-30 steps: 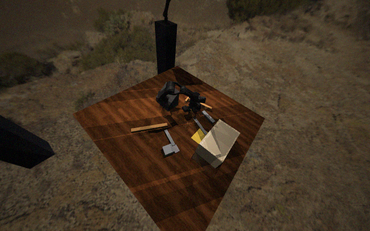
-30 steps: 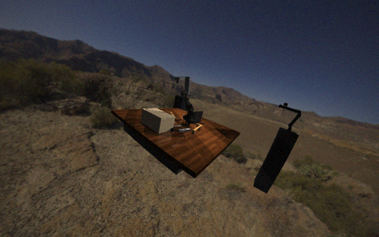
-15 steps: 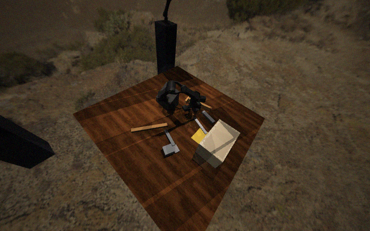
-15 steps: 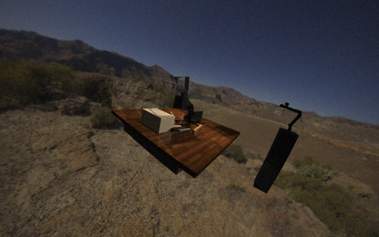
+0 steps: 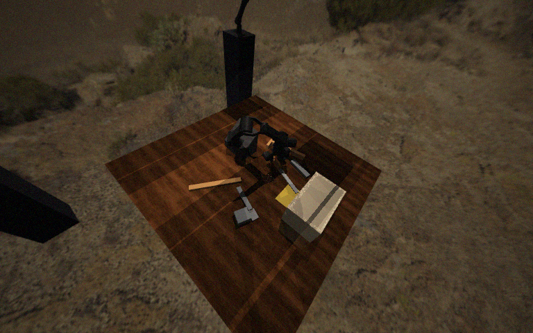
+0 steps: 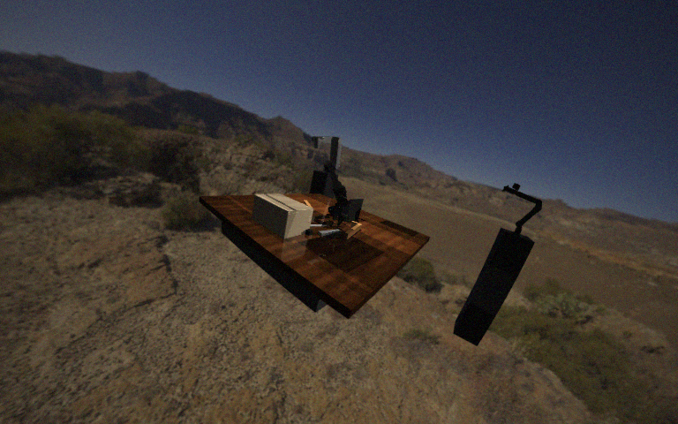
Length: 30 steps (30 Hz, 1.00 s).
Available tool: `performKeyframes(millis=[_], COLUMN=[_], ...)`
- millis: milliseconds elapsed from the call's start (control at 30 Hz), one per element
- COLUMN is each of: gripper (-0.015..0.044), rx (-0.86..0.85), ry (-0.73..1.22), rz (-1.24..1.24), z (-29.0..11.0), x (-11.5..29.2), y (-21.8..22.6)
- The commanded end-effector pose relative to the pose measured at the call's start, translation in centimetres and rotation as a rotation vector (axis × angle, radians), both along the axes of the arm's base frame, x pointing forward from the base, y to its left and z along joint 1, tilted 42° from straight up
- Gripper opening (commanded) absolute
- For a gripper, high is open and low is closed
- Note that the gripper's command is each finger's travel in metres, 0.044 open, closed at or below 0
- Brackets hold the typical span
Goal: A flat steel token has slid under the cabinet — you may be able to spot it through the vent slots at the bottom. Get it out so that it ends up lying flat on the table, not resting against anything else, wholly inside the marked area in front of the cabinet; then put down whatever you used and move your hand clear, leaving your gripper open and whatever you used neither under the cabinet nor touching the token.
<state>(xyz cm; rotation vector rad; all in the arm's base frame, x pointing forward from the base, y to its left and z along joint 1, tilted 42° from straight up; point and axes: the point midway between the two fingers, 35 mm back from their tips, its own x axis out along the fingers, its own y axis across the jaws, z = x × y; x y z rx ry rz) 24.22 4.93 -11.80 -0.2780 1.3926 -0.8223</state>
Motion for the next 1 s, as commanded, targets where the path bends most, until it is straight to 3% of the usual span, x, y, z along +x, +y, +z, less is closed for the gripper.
performKeyframes(millis=[0, 333, 467, 767, 900, 967], gripper=[0.0270, 0.0270, 0.0165, 0.0105, 0.0000, 0.0000], rx=[0.000, 0.001, 0.004, 0.004, 0.004, 0.004], ry=[0.001, 0.003, -0.007, -0.007, -0.007, -0.007], rz=[0.000, 0.003, 0.001, 0.001, 0.001, 0.001], z=[-0.04, -0.38, -0.22, -0.22, -0.22, -0.22], x=[0.00, -0.48, -0.03, -0.03, -0.03, -0.03], y=[-0.04, -0.23, 0.00, 0.00, 0.00, 0.00])
